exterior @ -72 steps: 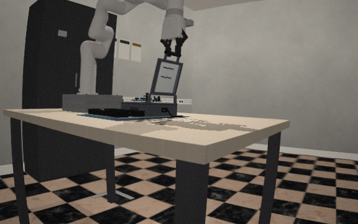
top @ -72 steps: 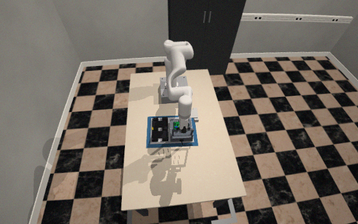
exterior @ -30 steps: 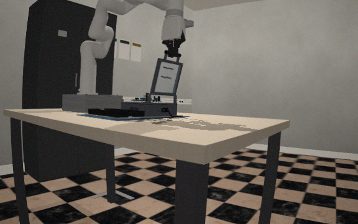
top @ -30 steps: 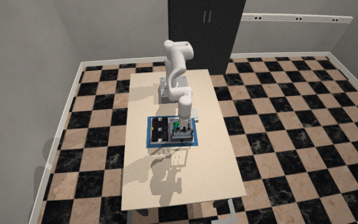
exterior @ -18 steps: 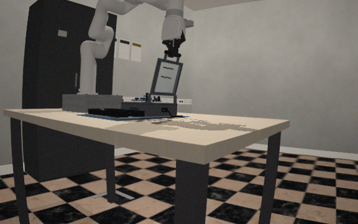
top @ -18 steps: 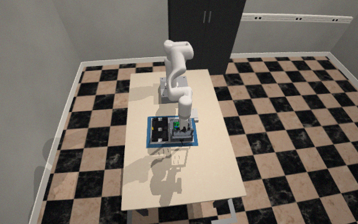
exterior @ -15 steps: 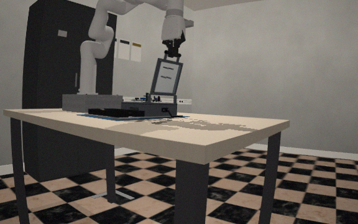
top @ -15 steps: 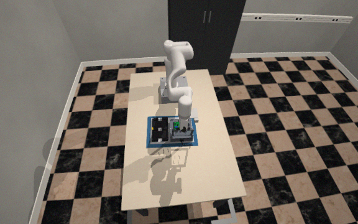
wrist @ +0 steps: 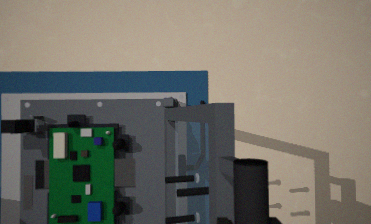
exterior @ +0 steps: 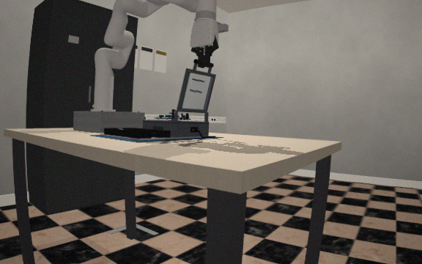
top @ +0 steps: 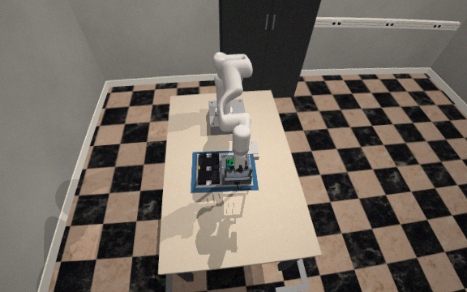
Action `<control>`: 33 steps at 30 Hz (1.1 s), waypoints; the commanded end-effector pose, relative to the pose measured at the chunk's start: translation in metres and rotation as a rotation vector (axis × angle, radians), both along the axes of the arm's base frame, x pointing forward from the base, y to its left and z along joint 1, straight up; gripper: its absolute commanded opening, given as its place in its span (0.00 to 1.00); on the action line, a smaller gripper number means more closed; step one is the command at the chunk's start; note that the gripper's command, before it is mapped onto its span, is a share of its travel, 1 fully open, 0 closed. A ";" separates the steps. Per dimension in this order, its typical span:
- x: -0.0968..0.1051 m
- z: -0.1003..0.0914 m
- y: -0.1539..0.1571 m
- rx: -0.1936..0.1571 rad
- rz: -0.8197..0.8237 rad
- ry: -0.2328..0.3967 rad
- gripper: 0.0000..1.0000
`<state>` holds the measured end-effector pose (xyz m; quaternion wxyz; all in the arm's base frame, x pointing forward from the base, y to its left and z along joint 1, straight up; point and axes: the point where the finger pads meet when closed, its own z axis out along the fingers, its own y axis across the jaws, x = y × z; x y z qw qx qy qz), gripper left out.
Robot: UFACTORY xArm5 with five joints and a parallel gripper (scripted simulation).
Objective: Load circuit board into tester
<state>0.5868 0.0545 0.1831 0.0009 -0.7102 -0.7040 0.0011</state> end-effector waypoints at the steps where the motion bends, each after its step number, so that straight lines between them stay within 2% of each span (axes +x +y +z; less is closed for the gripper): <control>1: 0.001 0.002 0.000 0.000 0.000 -0.004 0.00; 33: -0.004 0.003 0.000 0.000 0.000 -0.004 0.00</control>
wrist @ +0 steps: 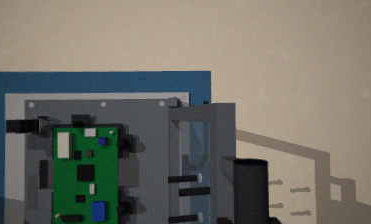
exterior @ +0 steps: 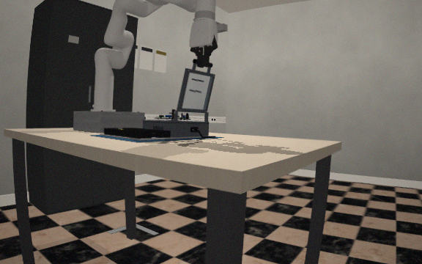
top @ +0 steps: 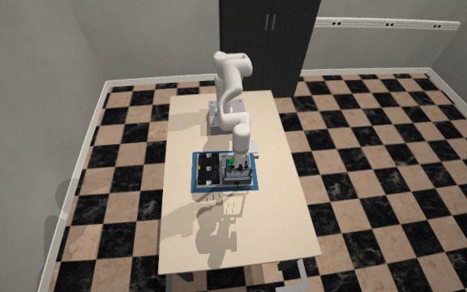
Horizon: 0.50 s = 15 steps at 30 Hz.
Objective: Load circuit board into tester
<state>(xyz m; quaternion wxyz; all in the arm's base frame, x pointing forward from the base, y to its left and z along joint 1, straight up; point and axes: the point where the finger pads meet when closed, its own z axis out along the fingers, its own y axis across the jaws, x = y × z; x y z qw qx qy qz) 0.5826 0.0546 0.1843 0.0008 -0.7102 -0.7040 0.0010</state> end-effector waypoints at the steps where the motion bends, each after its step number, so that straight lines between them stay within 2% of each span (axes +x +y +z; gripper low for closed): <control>1: 0.000 0.002 0.000 0.000 0.000 -0.004 0.00; 15: -0.006 0.004 0.000 0.000 0.000 -0.004 0.00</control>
